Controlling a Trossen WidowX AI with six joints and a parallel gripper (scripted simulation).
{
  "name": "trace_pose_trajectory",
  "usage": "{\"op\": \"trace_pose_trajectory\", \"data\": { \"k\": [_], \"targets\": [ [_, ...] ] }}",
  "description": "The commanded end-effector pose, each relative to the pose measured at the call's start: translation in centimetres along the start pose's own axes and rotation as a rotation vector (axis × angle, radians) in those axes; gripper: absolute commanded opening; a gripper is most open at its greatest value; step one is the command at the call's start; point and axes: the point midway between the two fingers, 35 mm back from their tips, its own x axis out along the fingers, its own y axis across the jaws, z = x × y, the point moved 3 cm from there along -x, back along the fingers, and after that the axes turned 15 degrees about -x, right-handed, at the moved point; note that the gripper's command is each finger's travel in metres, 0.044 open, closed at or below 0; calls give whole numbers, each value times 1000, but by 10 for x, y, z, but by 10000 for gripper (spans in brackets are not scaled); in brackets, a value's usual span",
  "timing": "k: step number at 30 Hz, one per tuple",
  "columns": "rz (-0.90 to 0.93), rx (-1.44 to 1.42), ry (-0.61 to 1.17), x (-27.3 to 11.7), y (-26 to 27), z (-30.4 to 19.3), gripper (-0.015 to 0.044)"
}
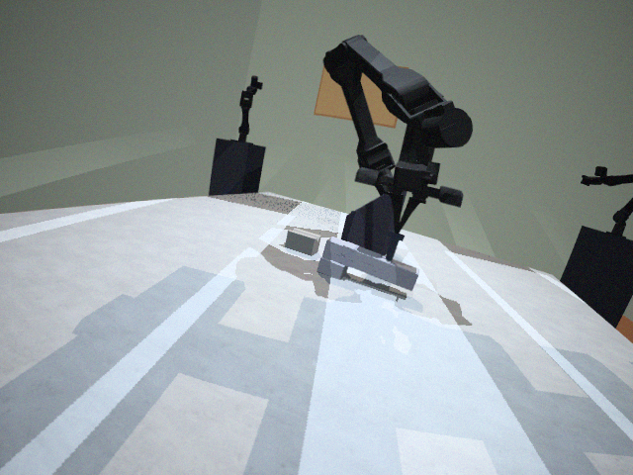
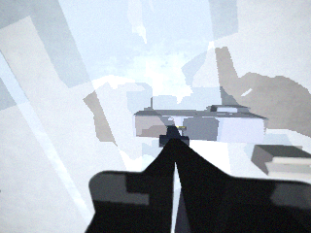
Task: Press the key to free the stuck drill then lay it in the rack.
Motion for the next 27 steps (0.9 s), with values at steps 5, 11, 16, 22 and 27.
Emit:
{"op": "trace_pose_trajectory", "data": {
  "k": [5, 11, 16, 22, 27],
  "targets": [
    [4, -1, 39, 17, -1, -8, 0],
    [4, -1, 39, 21, -1, -8, 0],
    [3, -1, 39, 24, -2, -9, 0],
    [5, -1, 38, 12, -1, -5, 79],
    [8, -1, 38, -42, 0, 3, 210]
  ]
}}
